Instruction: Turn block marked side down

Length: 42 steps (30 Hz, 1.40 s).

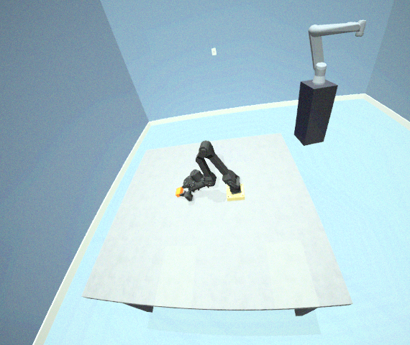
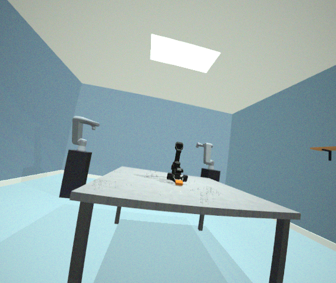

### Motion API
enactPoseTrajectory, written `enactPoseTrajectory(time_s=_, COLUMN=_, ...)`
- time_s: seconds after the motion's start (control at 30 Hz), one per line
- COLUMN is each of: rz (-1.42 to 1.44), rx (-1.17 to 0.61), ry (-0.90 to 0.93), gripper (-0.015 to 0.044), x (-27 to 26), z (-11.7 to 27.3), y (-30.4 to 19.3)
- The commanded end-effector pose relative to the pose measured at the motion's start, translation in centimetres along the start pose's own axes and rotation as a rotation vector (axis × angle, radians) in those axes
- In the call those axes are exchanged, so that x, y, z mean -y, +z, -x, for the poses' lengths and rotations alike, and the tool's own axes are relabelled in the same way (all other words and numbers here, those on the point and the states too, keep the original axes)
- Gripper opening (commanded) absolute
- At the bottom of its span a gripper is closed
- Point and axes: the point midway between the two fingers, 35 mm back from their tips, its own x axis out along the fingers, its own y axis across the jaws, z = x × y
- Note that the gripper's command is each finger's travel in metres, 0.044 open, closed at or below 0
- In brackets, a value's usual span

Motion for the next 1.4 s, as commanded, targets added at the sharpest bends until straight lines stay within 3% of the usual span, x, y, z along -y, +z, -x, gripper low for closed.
enactPoseTrajectory(time_s=0.0, rz=-0.005, rx=0.009, ry=0.004, gripper=0.0000, x=-0.07, z=0.17, y=-0.06)
enactPoseTrajectory(time_s=0.4, rz=-0.005, rx=0.009, ry=0.004, gripper=0.0000, x=-0.07, z=0.17, y=-0.06)
enactPoseTrajectory(time_s=0.97, rz=-0.005, rx=0.009, ry=0.004, gripper=0.0440, x=-0.07, z=0.17, y=-0.06)
enactPoseTrajectory(time_s=1.37, rz=-0.005, rx=0.009, ry=0.004, gripper=0.0440, x=-0.07, z=0.17, y=-0.06)
